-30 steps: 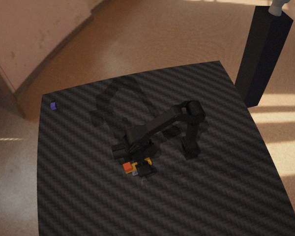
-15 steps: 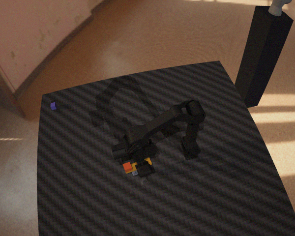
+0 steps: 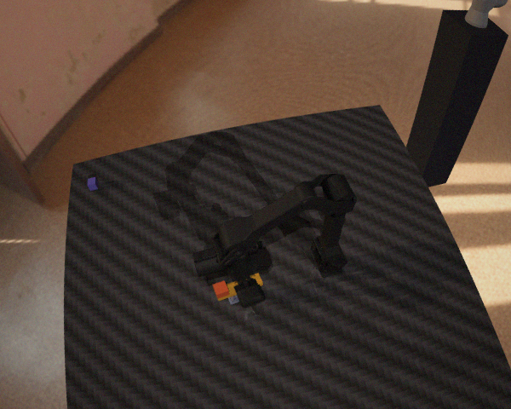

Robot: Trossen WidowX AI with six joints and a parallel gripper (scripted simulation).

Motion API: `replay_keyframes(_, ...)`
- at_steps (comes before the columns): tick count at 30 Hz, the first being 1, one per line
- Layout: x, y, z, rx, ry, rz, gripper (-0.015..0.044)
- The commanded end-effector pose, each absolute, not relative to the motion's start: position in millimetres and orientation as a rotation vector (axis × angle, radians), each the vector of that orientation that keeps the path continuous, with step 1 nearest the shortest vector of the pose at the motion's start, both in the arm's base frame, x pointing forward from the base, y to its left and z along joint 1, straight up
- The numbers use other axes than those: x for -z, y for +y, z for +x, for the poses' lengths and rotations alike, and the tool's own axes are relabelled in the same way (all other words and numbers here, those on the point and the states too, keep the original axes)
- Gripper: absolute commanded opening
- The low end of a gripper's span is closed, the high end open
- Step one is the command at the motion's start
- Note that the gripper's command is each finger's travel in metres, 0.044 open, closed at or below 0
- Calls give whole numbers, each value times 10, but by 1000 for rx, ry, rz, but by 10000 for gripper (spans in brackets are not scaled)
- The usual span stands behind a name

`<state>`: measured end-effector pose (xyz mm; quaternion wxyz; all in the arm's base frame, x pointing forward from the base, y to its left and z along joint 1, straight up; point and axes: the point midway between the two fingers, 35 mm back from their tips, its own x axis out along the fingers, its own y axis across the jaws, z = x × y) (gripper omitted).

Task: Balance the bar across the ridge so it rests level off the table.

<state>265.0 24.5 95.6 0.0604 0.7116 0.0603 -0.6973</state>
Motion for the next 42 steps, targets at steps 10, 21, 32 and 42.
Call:
replay_keyframes(10, -955, 245, 2650, 2110, 183, 2154, 185)
replay_keyframes(21, -955, 245, 2650, 2110, 183, 2154, 395)
replay_keyframes(32, -1646, 248, 2677, 2110, 182, 2154, 440)
replay_keyframes(42, -1955, 243, 2627, 2110, 182, 2153, 440)
